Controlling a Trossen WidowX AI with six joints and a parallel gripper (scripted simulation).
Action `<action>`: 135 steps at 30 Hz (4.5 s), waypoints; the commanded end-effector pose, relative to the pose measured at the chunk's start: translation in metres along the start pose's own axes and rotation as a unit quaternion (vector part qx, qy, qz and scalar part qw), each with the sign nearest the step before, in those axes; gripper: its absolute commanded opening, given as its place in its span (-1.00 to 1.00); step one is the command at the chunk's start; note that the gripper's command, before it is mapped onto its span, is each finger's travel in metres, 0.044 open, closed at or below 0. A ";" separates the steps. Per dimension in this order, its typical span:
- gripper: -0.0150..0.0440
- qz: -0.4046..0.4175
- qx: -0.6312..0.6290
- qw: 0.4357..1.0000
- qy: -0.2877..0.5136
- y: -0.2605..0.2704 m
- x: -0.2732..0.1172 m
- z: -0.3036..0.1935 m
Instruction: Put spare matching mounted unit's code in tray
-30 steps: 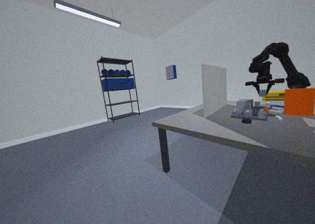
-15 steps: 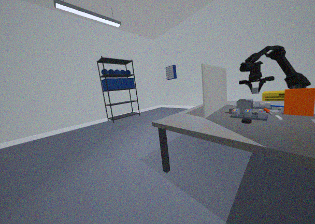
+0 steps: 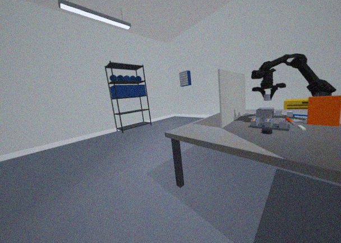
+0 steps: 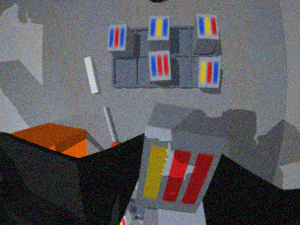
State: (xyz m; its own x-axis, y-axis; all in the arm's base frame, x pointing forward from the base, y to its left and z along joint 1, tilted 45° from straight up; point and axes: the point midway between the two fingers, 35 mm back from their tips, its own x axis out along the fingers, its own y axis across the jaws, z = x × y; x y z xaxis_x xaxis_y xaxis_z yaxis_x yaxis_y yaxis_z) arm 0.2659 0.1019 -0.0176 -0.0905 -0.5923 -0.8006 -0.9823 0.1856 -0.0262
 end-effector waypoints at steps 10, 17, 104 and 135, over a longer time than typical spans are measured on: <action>-0.49 -0.021 -0.012 1.000 0.000 -0.064 -0.014 -0.075; -0.49 -0.029 -0.022 0.999 0.014 -0.089 -0.018 -0.127; -0.49 -0.022 -0.047 0.996 0.067 -0.124 0.044 -0.271; -0.49 -0.022 -0.047 0.996 0.068 -0.124 0.075 -0.277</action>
State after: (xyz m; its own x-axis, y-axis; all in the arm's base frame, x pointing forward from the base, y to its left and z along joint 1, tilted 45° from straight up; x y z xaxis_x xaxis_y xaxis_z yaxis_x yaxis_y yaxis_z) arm 0.3366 -0.1804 0.0947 -0.0617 -0.7027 -0.7088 -0.9960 0.0892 -0.0017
